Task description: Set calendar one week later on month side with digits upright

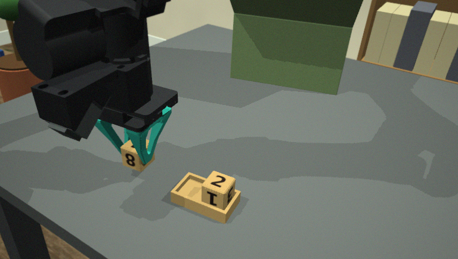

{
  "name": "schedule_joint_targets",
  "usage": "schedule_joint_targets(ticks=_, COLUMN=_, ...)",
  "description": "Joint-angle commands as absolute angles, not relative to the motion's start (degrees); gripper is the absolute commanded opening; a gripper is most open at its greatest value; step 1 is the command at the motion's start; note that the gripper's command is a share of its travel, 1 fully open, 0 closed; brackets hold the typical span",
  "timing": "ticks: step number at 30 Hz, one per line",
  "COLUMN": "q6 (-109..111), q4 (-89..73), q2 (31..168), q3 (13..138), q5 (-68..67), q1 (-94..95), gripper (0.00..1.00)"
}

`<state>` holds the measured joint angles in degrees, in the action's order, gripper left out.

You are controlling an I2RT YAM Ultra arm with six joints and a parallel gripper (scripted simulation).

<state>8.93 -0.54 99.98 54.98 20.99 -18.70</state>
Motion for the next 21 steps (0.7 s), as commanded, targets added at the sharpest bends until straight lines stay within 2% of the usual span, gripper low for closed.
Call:
schedule_joint_targets(ticks=1, q6=8.18, q4=2.23, q2=101.41, q3=55.56, q5=20.36, q1=-18.55, gripper=0.27)
schedule_joint_targets(ticks=21, q6=7.88, q4=3.20, q2=102.91, q3=56.18, q5=20.07, q1=-18.15, gripper=0.27)
